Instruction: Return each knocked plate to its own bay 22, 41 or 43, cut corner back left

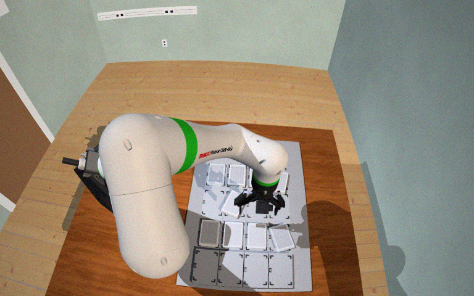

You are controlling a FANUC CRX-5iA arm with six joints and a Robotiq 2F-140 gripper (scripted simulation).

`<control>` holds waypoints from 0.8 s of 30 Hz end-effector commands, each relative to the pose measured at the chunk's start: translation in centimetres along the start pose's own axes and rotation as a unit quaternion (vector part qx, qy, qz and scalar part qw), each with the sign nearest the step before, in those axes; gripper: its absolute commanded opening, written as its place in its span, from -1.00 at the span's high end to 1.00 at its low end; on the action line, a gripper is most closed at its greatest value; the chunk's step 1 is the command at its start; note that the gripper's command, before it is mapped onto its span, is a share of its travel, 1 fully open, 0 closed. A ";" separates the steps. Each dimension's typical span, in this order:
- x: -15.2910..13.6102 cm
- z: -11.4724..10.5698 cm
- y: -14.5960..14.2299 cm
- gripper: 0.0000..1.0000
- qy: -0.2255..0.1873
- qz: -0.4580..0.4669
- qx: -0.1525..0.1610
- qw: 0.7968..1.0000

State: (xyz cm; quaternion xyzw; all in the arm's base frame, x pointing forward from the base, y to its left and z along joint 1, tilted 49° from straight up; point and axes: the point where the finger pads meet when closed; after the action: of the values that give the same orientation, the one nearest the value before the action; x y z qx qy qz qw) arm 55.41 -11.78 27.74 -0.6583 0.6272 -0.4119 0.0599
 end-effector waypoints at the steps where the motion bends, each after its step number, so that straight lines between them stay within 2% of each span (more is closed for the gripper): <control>1: 1.5 0.0 0.3 -1.00 -0.001 0.000 0.000 1.000; 24: 9.7 0.0 2.3 -1.00 0.000 0.000 0.001 1.000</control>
State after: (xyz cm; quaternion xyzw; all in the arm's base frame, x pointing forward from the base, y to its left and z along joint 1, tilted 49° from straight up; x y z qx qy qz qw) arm 52.69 -19.61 30.44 -0.6579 0.6272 -0.4125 0.0597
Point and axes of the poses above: the point where the finger pads meet when closed, its own z axis out along the fingers, its own y axis across the jaws, x = y × z, and after that the axes turned 14 degrees about -z, right-handed
